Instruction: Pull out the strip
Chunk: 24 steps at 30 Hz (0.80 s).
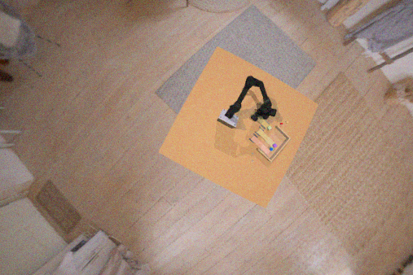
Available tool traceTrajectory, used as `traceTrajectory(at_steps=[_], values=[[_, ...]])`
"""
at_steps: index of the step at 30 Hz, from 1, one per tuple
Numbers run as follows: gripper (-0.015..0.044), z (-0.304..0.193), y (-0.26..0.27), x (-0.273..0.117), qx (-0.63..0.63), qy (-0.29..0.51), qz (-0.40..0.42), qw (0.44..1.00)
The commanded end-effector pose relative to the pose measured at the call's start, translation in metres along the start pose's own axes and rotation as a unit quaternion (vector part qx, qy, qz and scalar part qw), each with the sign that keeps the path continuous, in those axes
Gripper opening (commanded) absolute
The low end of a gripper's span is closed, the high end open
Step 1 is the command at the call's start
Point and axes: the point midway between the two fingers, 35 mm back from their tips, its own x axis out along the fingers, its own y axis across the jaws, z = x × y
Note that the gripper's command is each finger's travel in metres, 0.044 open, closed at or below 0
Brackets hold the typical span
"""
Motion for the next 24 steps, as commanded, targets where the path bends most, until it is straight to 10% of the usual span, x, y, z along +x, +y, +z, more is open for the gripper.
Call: traceTrajectory(at_steps=[1,14,24], values=[[0.0105,0.017,0.0,-0.002,0.074,0.001,0.001,0.997],[0.044,0.061,-0.002,-0.007,0.082,0.0,0.001,0.997],[0.044,0.095,-0.002,-0.012,0.082,-0.001,0.001,0.997]])
